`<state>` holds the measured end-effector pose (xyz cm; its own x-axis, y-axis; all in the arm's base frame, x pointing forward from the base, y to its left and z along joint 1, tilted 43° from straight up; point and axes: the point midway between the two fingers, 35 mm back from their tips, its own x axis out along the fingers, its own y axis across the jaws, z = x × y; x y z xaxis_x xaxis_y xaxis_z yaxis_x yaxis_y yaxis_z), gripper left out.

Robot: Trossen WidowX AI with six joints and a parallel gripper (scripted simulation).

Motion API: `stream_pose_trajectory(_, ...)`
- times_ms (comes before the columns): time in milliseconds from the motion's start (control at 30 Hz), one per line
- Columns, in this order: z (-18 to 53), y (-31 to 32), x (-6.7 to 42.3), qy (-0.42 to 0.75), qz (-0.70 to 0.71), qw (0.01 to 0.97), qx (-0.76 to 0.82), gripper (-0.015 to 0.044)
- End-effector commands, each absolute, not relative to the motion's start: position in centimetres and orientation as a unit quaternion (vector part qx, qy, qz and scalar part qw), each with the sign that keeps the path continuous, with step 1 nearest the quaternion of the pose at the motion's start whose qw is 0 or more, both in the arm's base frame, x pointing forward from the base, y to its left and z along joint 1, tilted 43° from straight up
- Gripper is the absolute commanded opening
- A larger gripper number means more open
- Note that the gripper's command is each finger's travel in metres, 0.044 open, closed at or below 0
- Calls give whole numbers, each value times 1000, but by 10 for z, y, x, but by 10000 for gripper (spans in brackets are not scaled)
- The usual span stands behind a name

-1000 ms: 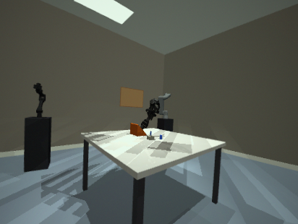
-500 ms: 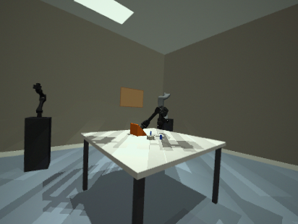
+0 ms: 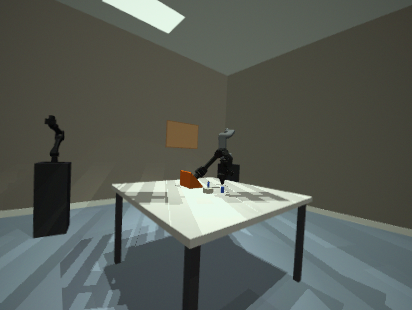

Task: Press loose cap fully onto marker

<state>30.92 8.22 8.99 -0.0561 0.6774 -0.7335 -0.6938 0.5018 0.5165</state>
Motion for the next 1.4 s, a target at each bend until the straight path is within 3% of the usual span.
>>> stream_pose_trajectory(0,85,87,308,530,499,686,-3,251)
stream_pose_trajectory(1200,48,124,305,529,500,686,-2,251)
stream_pose_trajectory(1367,48,124,306,529,500,686,-3,120)
